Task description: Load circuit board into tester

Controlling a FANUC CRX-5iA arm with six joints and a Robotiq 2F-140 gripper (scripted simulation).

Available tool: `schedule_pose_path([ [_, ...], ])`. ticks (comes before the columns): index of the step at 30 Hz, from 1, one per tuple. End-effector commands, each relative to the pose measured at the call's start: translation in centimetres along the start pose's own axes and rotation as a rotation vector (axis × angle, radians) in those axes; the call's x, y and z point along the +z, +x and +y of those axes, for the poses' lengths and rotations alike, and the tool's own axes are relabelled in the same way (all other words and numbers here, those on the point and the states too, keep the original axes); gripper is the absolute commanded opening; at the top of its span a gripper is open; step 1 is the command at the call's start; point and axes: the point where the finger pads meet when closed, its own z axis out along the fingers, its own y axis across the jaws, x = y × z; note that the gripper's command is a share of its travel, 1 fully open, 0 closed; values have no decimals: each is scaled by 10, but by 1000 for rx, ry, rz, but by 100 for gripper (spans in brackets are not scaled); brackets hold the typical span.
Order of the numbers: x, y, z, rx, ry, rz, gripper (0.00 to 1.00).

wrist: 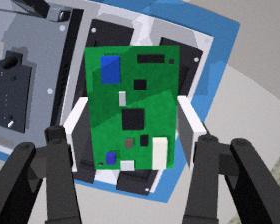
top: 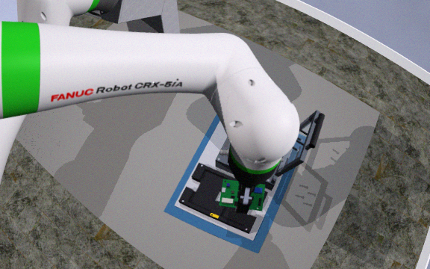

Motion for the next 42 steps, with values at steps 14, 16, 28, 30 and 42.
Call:
schedule_pose_path([
  [14, 0, 0, 0, 411, -6, 4, 46],
  [16, 0, 0, 0, 464, -6, 4, 46],
  [28, 0, 0, 0, 775, -5, 5, 46],
  [30, 0, 0, 0, 775, -5, 5, 46],
  [42, 0, 0, 0, 1064, -4, 6, 46],
])
